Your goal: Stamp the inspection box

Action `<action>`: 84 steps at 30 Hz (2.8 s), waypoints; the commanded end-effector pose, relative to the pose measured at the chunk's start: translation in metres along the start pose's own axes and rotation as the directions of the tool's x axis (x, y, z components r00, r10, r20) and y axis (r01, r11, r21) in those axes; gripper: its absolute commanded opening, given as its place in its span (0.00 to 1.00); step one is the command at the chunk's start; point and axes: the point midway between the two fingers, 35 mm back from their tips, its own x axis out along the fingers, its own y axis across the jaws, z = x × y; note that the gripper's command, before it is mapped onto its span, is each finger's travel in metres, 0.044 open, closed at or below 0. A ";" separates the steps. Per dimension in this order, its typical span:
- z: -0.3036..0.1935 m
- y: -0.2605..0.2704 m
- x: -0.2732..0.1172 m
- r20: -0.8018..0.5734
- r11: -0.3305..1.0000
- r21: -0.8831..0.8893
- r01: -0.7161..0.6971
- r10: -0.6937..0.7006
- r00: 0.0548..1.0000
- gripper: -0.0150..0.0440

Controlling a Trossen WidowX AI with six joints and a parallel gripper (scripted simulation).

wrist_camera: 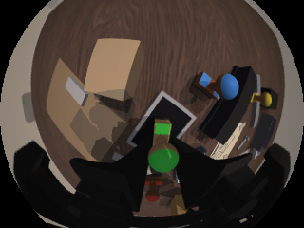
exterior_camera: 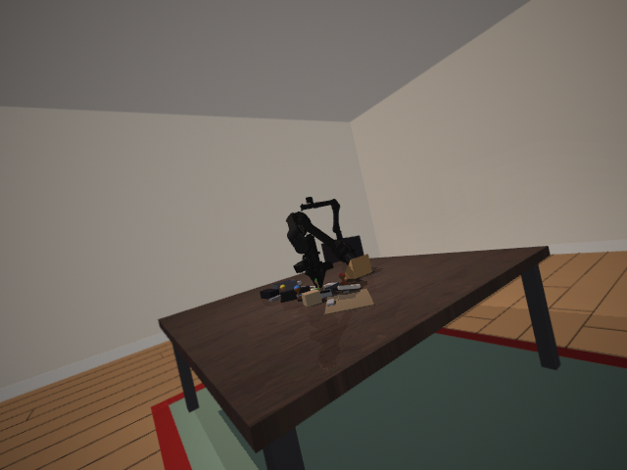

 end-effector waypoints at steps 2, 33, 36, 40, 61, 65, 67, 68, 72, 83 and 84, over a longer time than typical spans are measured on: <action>0.001 -0.001 0.002 0.002 1.000 -0.001 0.002 -0.002 1.000 0.25; 0.001 -0.001 0.003 0.002 1.000 -0.001 0.002 -0.002 1.000 0.25; 0.001 -0.001 0.002 0.002 1.000 -0.001 0.002 -0.002 1.000 0.25; 0.001 -0.001 0.000 0.002 1.000 -0.001 0.002 -0.002 1.000 0.25; 0.001 0.000 -0.010 0.001 1.000 -0.001 0.001 -0.001 1.000 0.25; 0.001 0.000 -0.016 0.001 1.000 -0.002 0.001 -0.001 1.000 0.25; 0.002 0.000 -0.019 0.001 1.000 -0.002 0.001 -0.001 1.000 0.25; 0.002 0.000 -0.021 0.001 1.000 -0.002 0.000 0.000 1.000 0.25; 0.002 0.001 -0.027 0.001 1.000 -0.002 0.000 0.000 1.000 0.25; 0.002 0.001 -0.045 0.001 1.000 -0.002 0.000 0.000 1.000 0.25; 0.001 0.001 -0.047 0.001 1.000 -0.002 0.000 0.000 1.000 0.25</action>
